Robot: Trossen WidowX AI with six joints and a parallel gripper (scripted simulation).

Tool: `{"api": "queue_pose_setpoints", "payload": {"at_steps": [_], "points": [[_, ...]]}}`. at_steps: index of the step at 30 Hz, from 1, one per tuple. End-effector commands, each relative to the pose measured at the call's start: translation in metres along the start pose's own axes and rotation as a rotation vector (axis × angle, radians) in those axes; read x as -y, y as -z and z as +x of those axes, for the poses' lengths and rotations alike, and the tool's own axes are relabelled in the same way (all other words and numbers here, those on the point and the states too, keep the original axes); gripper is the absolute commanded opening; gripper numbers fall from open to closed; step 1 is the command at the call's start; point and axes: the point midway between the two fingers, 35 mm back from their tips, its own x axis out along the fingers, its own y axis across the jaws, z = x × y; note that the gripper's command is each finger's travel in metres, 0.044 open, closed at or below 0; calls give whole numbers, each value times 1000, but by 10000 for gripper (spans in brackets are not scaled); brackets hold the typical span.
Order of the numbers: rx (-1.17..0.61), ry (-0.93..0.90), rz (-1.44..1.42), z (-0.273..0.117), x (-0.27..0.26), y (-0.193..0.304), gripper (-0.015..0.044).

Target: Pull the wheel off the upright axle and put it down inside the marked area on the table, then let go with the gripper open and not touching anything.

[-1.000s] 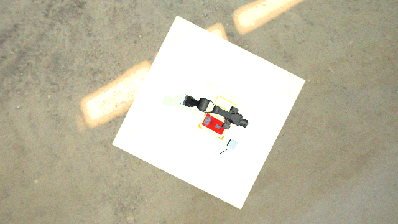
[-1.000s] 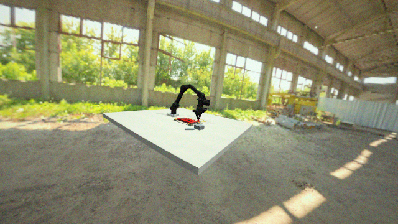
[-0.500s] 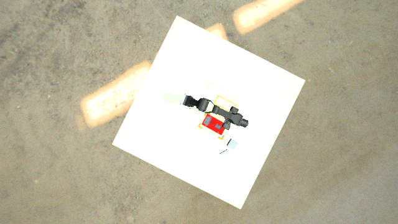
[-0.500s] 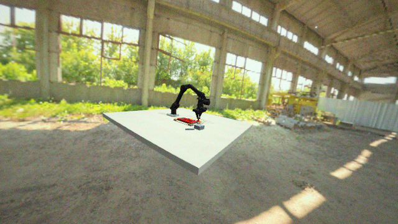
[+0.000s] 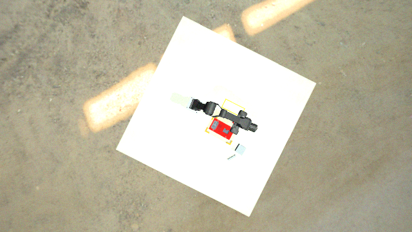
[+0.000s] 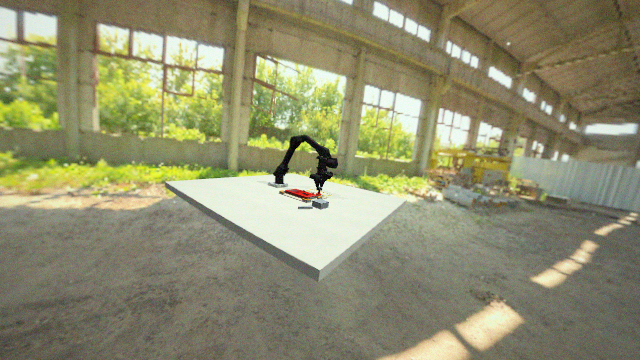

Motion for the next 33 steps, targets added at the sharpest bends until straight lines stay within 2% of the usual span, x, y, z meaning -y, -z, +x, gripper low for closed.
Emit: {"api": "queue_pose_setpoints", "payload": {"at_steps": [1,33], "points": [[10,-3,1,-5,0,-2,0],[12,-4,2,-15,0,-2,0]]}}
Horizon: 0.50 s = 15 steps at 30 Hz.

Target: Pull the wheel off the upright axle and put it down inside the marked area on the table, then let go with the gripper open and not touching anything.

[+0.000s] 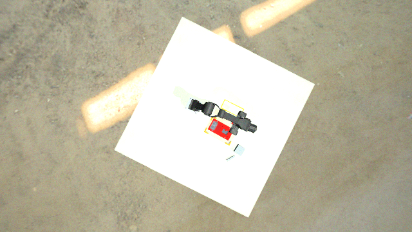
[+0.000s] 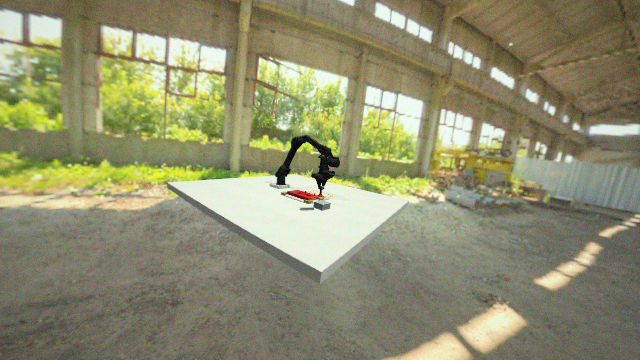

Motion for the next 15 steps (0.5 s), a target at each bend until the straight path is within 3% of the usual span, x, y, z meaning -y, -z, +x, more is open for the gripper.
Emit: {"api": "queue_pose_setpoints", "payload": {"at_steps": [1,9,15], "points": [[6,-4,1,-3,0,-1,0],[7,-4,1,-7,0,-1,0],[7,-4,1,-32,0,1,0]]}}
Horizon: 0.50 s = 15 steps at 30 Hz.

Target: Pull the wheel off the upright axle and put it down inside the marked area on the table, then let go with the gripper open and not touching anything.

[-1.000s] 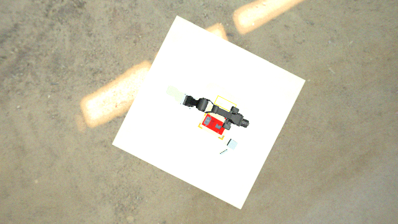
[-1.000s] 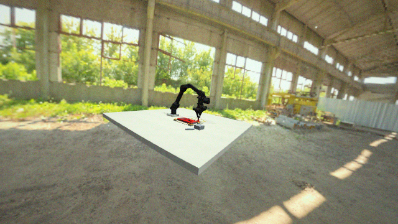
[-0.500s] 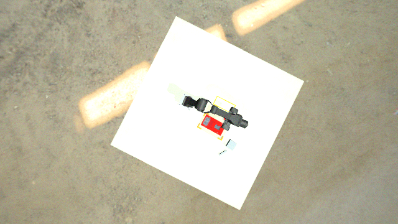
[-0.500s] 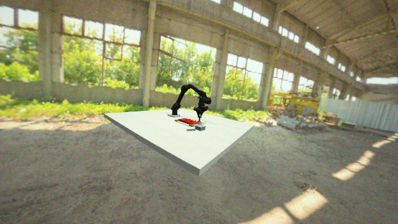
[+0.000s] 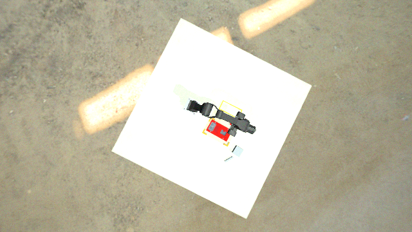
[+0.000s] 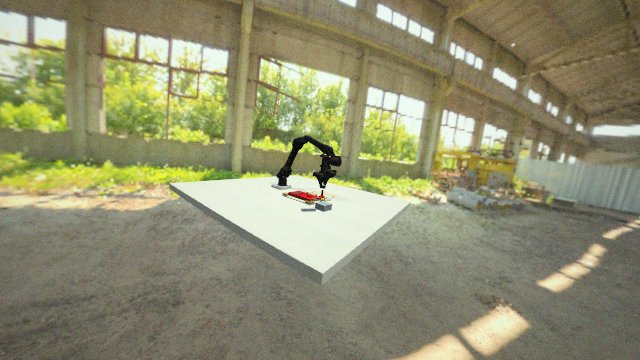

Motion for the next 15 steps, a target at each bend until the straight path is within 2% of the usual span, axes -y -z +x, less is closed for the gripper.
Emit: {"api": "queue_pose_setpoints", "payload": {"at_steps": [1,7,15], "points": [[18,-5,0,-21,0,0,0],[10,1,-2,-16,-4,3,0],[23,11,-17,-20,-41,20,0]]}}
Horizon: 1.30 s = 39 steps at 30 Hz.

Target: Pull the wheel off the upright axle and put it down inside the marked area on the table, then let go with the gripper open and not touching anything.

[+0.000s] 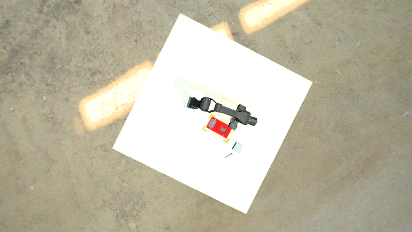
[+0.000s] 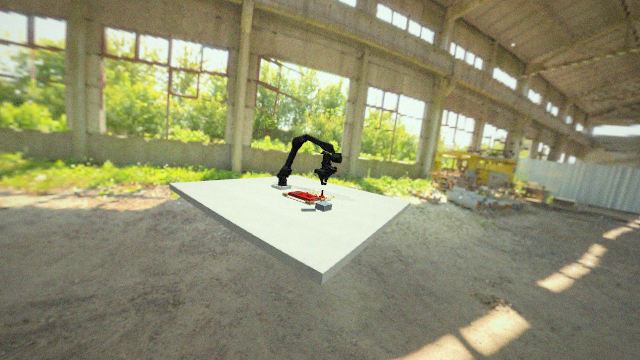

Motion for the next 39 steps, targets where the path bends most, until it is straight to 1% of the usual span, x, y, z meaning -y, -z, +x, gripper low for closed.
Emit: {"api": "queue_pose_setpoints", "payload": {"at_steps": [1,12,18,28,39], "points": [[6,3,-5,-3,-20,11,0],[-2,-17,9,-7,-74,47,0],[-2,-18,10,-3,-77,49,0],[-2,-18,10,22,-77,48,0],[-3,-18,10,80,-79,48,0]]}}
